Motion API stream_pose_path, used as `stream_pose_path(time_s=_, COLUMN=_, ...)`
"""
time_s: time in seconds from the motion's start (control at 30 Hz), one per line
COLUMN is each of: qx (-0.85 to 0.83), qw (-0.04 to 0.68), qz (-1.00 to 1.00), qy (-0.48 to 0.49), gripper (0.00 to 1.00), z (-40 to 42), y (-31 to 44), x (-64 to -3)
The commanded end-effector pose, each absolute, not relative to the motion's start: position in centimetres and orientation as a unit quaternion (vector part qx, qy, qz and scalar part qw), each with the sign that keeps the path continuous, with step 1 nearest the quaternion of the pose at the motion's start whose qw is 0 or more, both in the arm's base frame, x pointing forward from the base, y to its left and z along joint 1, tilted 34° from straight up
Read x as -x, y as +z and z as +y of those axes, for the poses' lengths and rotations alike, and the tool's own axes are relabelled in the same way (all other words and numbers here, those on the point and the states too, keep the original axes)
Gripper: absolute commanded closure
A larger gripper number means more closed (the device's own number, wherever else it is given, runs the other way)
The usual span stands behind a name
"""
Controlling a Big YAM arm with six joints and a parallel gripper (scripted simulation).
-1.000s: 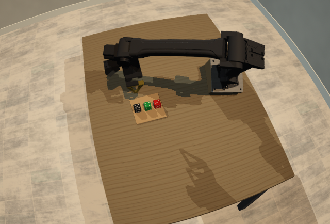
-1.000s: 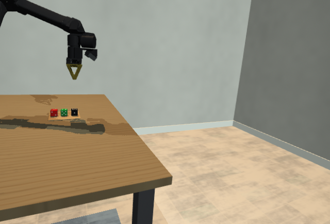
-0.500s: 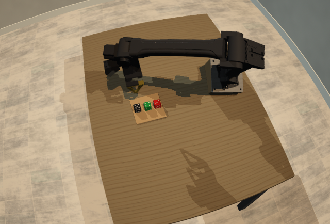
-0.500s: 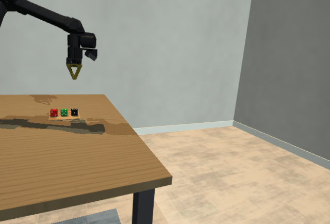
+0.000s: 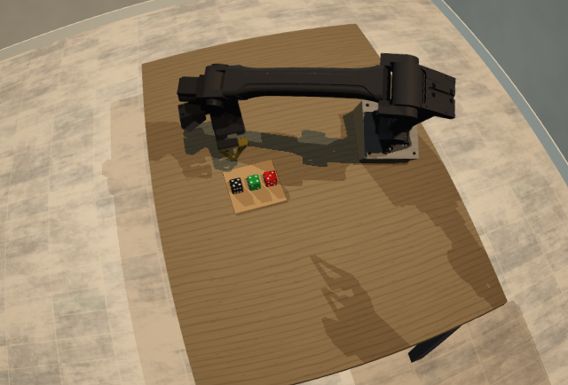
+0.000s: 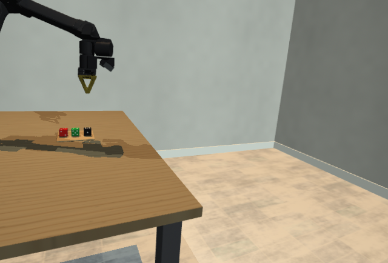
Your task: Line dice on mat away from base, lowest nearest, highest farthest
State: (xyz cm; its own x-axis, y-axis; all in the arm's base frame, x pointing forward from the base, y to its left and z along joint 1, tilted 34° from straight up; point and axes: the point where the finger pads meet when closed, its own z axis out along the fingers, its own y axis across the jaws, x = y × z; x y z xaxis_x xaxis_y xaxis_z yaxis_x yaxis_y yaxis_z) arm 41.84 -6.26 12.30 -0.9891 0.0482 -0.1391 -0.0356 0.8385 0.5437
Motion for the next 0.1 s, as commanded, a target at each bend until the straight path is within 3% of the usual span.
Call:
stream_pose_path(time_s=0.0, qx=0.007, qw=0.090, qz=0.957, qy=0.277, gripper=0.00, z=-6.72, y=13.52, x=-43.02)
stream_pose_path(time_s=0.07, qx=0.007, qw=0.090, qz=0.957, qy=0.277, gripper=0.00, z=-6.72, y=13.52, x=-43.02)
